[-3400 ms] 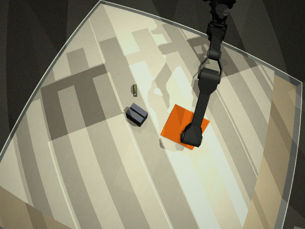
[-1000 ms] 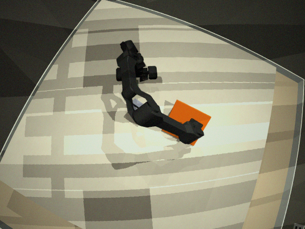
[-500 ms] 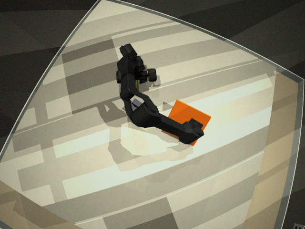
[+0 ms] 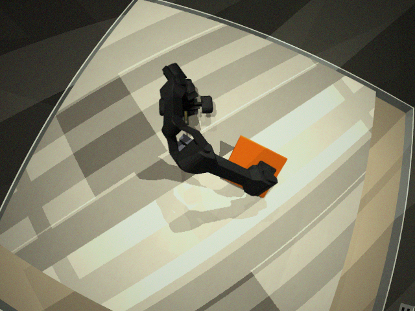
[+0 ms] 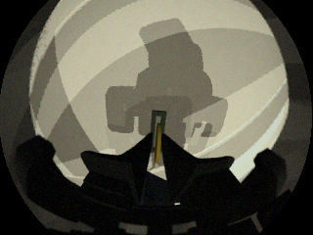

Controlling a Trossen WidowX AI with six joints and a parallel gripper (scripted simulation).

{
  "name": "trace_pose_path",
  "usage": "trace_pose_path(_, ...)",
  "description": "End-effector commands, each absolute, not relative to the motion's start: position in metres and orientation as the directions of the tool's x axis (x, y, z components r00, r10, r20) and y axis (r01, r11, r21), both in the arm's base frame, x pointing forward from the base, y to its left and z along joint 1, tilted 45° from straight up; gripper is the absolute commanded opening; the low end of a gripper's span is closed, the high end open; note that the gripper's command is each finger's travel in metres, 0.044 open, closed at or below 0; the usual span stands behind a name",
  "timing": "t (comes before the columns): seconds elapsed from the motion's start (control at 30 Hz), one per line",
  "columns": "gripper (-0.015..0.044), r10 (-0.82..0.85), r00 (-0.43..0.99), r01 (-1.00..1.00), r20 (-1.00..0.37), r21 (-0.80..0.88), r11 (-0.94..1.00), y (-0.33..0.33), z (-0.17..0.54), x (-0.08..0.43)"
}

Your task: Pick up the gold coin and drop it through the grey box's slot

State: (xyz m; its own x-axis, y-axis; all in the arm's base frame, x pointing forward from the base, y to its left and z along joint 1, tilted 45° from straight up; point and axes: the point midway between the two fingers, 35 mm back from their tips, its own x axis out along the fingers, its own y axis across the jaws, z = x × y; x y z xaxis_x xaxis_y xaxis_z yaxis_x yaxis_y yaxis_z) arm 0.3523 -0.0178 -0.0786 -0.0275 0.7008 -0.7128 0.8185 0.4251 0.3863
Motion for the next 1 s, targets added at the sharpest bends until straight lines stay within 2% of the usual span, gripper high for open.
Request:
trace_pose_path(0.0,0.0,0.704,-0.031,0.821,-0.709,0.384,0.422,-0.016,-0.08,0.351)
trace_pose_path(0.97,0.0,0.7,-0.03,0.822,-0.713,0.381,0.424,-0.053,-0.045,0.356)
